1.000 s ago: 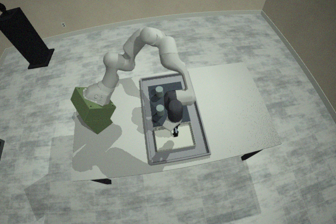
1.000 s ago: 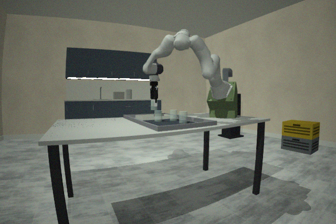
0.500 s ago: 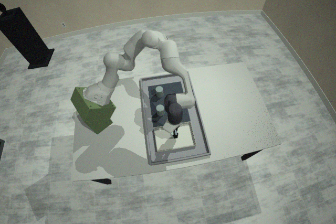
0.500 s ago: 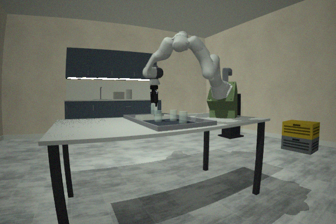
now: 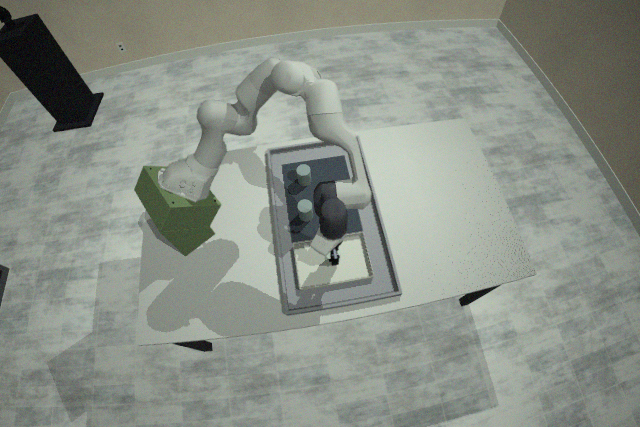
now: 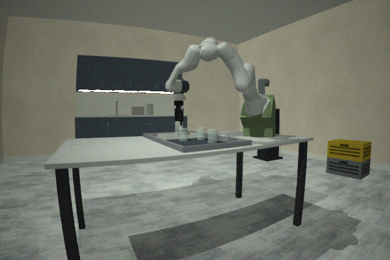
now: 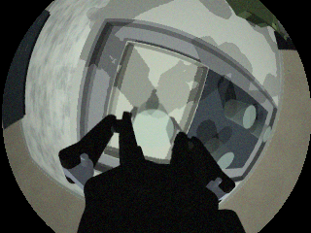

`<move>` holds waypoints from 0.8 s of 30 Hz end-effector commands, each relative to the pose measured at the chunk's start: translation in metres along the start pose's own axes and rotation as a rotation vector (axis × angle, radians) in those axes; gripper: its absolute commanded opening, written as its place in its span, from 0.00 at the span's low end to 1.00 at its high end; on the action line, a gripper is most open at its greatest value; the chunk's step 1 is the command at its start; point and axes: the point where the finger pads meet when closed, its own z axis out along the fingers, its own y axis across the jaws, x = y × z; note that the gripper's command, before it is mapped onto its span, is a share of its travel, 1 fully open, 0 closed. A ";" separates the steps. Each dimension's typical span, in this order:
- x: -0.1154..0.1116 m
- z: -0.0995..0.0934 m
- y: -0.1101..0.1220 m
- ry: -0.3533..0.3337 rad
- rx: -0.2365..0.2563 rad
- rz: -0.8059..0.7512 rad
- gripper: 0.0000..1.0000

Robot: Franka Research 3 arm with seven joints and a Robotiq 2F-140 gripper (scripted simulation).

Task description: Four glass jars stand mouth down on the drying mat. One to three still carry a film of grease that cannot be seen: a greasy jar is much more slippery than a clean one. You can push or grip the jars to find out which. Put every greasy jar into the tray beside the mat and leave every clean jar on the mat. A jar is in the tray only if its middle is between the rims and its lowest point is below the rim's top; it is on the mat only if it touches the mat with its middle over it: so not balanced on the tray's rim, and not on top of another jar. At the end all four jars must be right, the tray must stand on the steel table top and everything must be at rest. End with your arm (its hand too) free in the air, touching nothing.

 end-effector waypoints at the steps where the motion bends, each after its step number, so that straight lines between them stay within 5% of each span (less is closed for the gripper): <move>1: -0.002 0.002 -0.002 -0.003 0.007 -0.008 0.00; 24: -0.002 0.024 -0.002 -0.003 0.007 -0.008 0.00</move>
